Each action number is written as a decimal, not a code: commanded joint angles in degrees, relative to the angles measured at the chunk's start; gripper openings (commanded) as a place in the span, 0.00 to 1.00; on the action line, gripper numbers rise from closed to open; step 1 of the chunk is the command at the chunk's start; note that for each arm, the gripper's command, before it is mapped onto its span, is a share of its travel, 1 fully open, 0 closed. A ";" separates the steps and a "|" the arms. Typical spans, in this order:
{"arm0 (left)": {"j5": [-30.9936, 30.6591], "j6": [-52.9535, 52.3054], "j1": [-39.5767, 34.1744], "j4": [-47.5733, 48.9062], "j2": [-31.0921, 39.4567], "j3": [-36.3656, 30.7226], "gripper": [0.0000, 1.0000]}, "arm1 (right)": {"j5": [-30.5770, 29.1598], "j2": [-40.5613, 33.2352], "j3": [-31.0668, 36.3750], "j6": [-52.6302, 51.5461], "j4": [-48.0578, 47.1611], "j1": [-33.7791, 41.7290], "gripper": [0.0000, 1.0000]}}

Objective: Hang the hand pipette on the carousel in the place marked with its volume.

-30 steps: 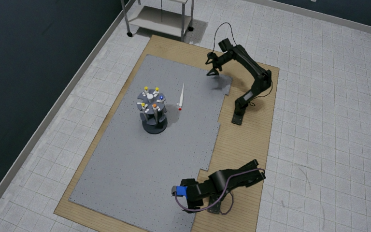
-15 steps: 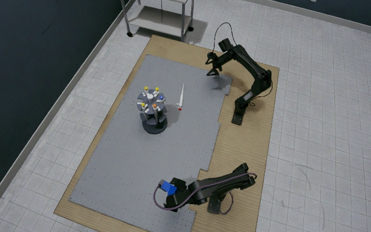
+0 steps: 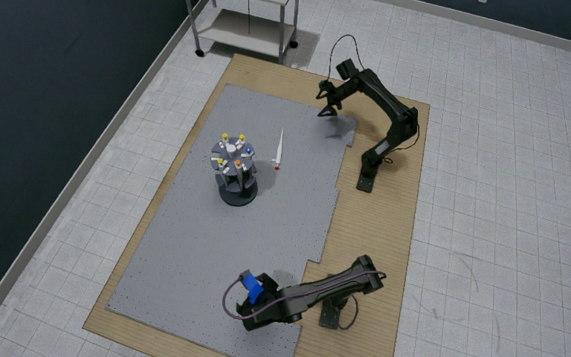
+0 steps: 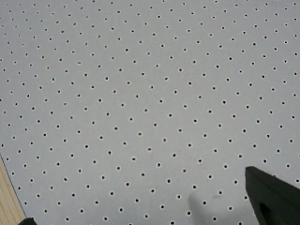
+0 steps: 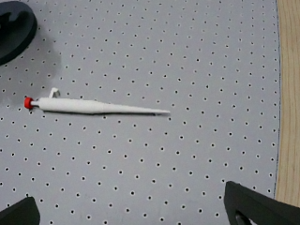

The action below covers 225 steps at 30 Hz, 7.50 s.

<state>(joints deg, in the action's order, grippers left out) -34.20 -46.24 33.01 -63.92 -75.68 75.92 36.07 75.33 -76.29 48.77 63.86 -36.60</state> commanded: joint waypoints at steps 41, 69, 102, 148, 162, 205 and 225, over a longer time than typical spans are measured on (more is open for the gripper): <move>-2.68 -2.29 0.32 1.09 0.28 0.83 1.00 | 7.02 -8.33 35.36 20.45 -56.26 21.64 0.49; -2.68 -2.29 0.32 1.09 0.28 0.83 1.00 | 3.35 7.23 47.59 31.28 -103.31 36.74 0.49; -2.68 -2.29 0.32 1.09 0.28 0.83 1.00 | -0.09 31.52 41.94 40.86 -136.55 46.16 0.49; -2.68 -2.29 0.32 1.09 0.28 0.83 1.00 | -1.80 32.58 38.71 40.85 -135.35 47.42 0.49; -2.68 -2.29 0.32 1.09 0.28 0.83 1.00 | -1.80 32.58 38.71 40.85 -135.35 47.42 0.49; -2.68 -2.29 0.32 1.09 0.28 0.83 1.00 | -1.35 32.87 39.41 41.21 -135.96 47.32 0.49; -2.68 -2.29 0.32 1.09 0.28 0.83 1.00 | -2.52 34.59 37.05 40.88 -134.78 48.58 0.49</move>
<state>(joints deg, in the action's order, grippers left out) -35.75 -48.03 33.01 -63.57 -75.66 75.94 34.46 109.14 -37.06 90.15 -72.64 11.09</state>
